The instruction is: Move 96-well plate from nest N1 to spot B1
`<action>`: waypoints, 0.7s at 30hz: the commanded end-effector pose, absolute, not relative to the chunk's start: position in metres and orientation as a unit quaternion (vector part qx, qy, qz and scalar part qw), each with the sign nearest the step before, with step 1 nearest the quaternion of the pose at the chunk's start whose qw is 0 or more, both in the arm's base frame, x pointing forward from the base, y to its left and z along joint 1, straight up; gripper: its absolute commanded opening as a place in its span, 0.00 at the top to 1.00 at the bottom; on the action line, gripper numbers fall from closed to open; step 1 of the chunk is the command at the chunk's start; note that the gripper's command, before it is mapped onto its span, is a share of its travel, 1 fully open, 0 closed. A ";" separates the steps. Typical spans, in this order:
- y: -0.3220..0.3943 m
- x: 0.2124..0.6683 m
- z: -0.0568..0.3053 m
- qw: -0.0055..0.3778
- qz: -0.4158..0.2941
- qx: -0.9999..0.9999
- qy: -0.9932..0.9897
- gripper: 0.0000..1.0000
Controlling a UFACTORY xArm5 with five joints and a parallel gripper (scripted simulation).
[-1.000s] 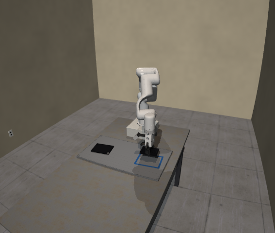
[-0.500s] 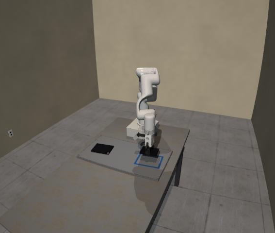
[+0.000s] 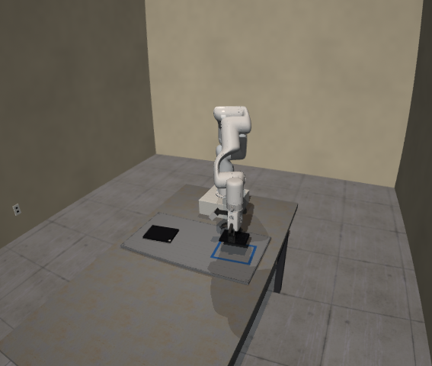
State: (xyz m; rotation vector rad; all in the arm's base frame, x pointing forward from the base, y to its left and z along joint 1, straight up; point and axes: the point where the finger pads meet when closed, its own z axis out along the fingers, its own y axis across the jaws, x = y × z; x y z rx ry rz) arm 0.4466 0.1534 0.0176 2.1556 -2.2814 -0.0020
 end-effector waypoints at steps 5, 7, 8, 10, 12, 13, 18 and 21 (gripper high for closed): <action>0.154 0.448 0.014 0.000 0.000 0.687 -0.727 1.00; 0.154 0.448 0.011 0.000 0.000 0.687 -0.727 1.00; 0.154 0.448 0.009 0.000 0.000 0.687 -0.727 1.00; 0.154 0.448 0.006 0.000 0.000 0.687 -0.727 1.00; 0.153 0.448 0.002 0.000 0.000 0.687 -0.727 1.00; 0.153 0.448 0.002 0.000 0.000 0.687 -0.727 1.00; 0.153 0.448 -0.004 0.000 0.000 0.687 -0.727 1.00; 0.153 0.448 -0.009 0.000 0.000 0.687 -0.727 1.00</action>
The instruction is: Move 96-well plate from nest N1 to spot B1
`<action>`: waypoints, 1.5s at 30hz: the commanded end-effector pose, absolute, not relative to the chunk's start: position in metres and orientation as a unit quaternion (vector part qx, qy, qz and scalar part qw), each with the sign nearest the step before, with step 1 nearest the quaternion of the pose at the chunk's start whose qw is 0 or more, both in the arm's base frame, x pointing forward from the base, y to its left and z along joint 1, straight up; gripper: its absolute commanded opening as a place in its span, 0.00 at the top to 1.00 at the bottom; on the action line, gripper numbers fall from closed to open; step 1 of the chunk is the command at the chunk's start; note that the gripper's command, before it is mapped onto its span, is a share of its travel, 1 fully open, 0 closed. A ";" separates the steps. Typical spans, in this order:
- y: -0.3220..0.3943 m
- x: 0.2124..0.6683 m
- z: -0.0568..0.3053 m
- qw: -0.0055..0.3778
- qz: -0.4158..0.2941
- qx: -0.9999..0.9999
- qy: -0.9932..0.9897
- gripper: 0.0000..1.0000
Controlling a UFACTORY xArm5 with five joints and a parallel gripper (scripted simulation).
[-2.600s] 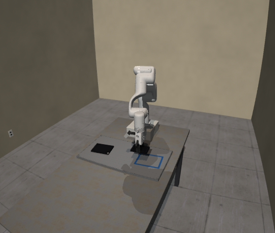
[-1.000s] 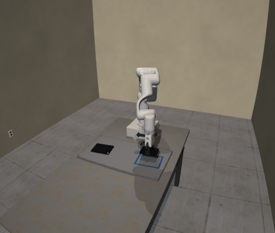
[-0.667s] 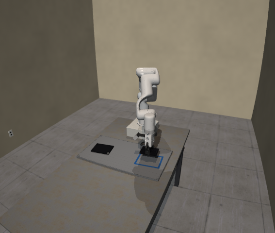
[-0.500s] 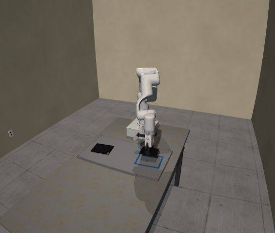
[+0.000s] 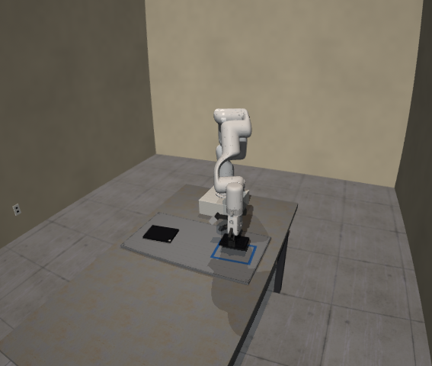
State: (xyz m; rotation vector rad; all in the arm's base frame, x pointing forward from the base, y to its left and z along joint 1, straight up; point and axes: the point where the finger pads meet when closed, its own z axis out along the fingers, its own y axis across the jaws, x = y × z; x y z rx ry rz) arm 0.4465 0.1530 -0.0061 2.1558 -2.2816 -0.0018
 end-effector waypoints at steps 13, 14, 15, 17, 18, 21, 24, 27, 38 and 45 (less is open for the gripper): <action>0.153 0.448 -0.028 0.000 0.000 0.687 -0.727 1.00; 0.153 0.448 -0.029 0.000 0.000 0.687 -0.727 1.00; 0.153 0.448 -0.031 0.000 0.000 0.687 -0.727 1.00; 0.153 0.448 -0.034 0.000 0.000 0.687 -0.727 1.00; 0.153 0.448 -0.036 0.000 0.000 0.687 -0.727 1.00; 0.153 0.448 -0.041 0.000 0.000 0.687 -0.727 1.00; 0.153 0.448 -0.046 0.000 0.000 0.687 -0.727 1.00; 0.153 0.448 -0.048 0.000 0.000 0.687 -0.727 1.00; 0.153 0.448 -0.050 0.000 0.000 0.687 -0.727 1.00; 0.153 0.448 -0.050 0.000 0.000 0.687 -0.727 1.00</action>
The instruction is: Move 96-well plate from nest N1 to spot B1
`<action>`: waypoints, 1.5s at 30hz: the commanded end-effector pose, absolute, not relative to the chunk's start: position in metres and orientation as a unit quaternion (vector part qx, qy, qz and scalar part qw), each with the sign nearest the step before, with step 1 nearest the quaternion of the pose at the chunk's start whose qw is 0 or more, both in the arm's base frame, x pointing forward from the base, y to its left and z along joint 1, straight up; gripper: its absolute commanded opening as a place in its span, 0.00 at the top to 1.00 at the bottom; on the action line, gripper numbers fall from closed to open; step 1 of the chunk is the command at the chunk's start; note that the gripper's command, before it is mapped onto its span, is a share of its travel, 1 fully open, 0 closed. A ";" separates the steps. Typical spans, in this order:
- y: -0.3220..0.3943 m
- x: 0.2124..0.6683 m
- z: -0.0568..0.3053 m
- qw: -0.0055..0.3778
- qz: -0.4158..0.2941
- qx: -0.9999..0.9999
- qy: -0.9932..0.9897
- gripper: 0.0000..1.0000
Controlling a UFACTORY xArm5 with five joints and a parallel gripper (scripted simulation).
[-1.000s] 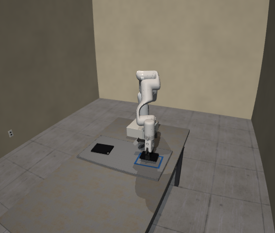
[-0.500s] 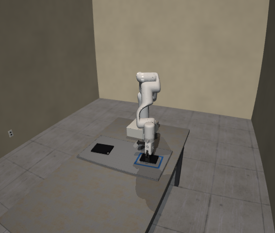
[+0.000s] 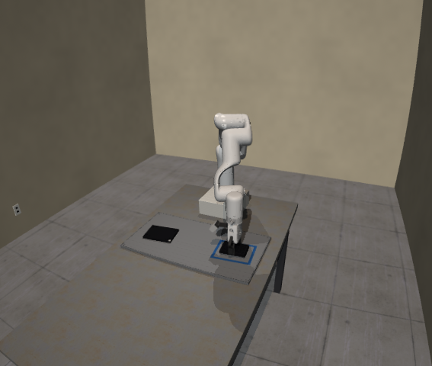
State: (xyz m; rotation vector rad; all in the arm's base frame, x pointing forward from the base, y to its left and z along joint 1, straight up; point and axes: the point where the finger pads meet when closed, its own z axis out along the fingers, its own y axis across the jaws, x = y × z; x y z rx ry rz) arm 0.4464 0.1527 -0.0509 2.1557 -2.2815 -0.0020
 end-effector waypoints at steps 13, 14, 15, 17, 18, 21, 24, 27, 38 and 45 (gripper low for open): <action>0.153 0.448 -0.052 0.000 0.000 0.687 -0.727 1.00; 0.153 0.448 -0.052 0.000 0.000 0.687 -0.727 1.00; 0.153 0.448 -0.052 0.000 0.000 0.687 -0.727 1.00; 0.153 0.448 -0.052 0.000 0.000 0.687 -0.727 1.00; 0.153 0.448 -0.052 0.000 0.000 0.687 -0.727 1.00; 0.153 0.448 -0.053 0.000 0.000 0.687 -0.727 1.00; 0.153 0.448 -0.053 0.000 0.000 0.687 -0.727 1.00; 0.153 0.448 -0.054 0.000 0.000 0.687 -0.727 1.00; 0.153 0.448 -0.055 0.000 0.000 0.687 -0.727 1.00; 0.153 0.448 -0.056 0.000 0.000 0.687 -0.727 1.00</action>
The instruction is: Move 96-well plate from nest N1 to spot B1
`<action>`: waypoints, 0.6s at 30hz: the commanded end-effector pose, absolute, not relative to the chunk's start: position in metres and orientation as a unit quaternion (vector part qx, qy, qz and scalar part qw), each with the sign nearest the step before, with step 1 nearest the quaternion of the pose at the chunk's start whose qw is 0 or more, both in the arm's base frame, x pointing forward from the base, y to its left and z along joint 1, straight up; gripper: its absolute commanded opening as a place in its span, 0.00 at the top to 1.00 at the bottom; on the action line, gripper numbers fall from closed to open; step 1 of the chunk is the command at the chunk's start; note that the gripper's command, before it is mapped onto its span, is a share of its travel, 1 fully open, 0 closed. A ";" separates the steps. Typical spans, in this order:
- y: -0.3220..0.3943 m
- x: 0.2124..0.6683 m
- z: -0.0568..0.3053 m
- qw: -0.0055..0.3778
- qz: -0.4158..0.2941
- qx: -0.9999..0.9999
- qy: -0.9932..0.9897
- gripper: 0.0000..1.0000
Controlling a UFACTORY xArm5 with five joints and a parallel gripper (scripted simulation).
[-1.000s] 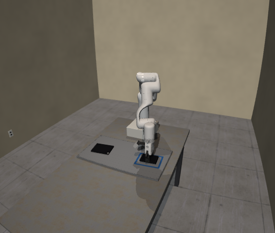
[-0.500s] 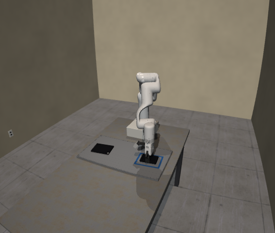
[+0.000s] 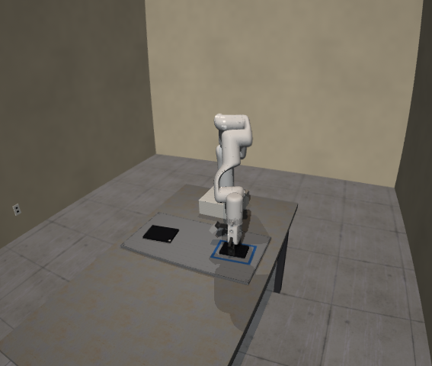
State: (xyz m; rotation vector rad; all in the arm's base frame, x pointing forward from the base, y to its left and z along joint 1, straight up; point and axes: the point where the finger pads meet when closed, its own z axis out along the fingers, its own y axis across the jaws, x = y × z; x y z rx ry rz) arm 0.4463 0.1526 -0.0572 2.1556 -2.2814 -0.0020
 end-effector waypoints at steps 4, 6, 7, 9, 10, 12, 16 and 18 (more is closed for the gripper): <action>0.153 0.448 -0.057 0.000 0.000 0.687 -0.727 1.00; 0.153 0.448 -0.057 0.000 0.000 0.687 -0.727 1.00; 0.153 0.448 -0.057 0.000 0.000 0.687 -0.727 1.00; 0.153 0.448 -0.058 0.000 0.000 0.687 -0.727 1.00; 0.153 0.448 -0.058 0.000 0.000 0.687 -0.727 1.00; 0.153 0.448 -0.058 0.000 0.000 0.687 -0.727 1.00; 0.153 0.448 -0.059 0.000 0.000 0.687 -0.727 1.00; 0.153 0.448 -0.059 0.000 0.000 0.687 -0.727 1.00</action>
